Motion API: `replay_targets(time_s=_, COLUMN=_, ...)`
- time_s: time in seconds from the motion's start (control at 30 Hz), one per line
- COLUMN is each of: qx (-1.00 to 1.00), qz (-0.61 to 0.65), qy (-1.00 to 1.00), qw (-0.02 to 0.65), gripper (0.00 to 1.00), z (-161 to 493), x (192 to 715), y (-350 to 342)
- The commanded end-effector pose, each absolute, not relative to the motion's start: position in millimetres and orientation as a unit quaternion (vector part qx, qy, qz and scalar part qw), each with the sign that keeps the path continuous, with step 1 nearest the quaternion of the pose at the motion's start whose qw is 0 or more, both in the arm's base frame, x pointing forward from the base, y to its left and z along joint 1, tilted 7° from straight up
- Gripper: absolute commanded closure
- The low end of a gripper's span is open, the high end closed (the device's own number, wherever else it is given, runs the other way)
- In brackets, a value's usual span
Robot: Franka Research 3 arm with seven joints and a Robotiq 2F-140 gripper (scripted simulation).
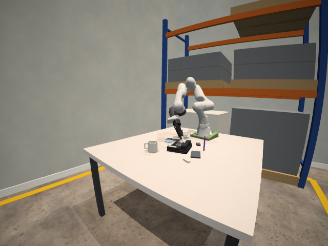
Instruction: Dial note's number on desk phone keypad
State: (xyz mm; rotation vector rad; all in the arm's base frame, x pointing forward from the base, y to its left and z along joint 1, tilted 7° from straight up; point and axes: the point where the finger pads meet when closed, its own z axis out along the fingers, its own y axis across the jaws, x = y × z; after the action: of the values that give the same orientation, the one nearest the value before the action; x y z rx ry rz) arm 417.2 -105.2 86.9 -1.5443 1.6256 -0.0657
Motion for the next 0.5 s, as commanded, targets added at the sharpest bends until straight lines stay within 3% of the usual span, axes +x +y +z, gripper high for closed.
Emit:
replay_targets(time_s=0.0, qx=-0.622, qz=-0.03, qy=0.651, qw=0.434, gripper=1.0, z=86.7, x=418.4, y=-107.3)
replay_targets(time_s=0.47, qx=-0.622, qz=-0.03, qy=0.651, qw=0.434, gripper=1.0, z=85.2, x=418.6, y=-107.4)
